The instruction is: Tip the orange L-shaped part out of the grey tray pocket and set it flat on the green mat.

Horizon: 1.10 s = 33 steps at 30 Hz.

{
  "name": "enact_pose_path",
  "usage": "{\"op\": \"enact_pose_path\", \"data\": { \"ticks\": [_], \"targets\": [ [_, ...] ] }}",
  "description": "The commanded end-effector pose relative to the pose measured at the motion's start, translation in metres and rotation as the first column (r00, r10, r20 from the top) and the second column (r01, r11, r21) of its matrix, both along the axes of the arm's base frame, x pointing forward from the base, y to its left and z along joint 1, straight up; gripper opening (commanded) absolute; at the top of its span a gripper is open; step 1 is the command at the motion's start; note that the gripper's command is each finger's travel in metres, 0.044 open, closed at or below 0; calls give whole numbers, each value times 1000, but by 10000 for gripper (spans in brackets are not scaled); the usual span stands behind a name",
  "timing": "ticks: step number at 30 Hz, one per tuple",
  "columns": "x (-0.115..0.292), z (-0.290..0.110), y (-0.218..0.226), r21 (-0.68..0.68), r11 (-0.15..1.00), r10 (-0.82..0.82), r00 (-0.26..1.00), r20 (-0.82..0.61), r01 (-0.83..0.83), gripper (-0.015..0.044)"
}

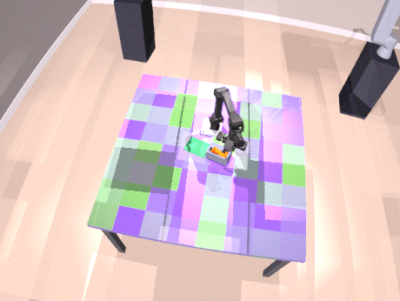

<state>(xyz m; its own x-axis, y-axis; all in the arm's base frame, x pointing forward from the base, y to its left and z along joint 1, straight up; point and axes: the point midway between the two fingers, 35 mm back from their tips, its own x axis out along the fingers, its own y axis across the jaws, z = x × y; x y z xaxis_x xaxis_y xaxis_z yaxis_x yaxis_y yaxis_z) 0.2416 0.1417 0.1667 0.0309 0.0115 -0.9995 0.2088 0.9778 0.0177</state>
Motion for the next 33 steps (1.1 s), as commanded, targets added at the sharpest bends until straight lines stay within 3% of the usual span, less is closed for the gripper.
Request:
{"op": "enact_pose_path", "data": {
  "ticks": [1,9,16,33],
  "targets": [
    [0,0,0,1,1000,0,1000,1,0,180],
    [1,-6,0,0,1000,0,1000,0,0,180],
    [1,-69,-1,-5,1000,3,1000,-7,-3,180],
    [1,-81,-1,-6,1000,3,1000,-7,-3,180]
  ]
}}
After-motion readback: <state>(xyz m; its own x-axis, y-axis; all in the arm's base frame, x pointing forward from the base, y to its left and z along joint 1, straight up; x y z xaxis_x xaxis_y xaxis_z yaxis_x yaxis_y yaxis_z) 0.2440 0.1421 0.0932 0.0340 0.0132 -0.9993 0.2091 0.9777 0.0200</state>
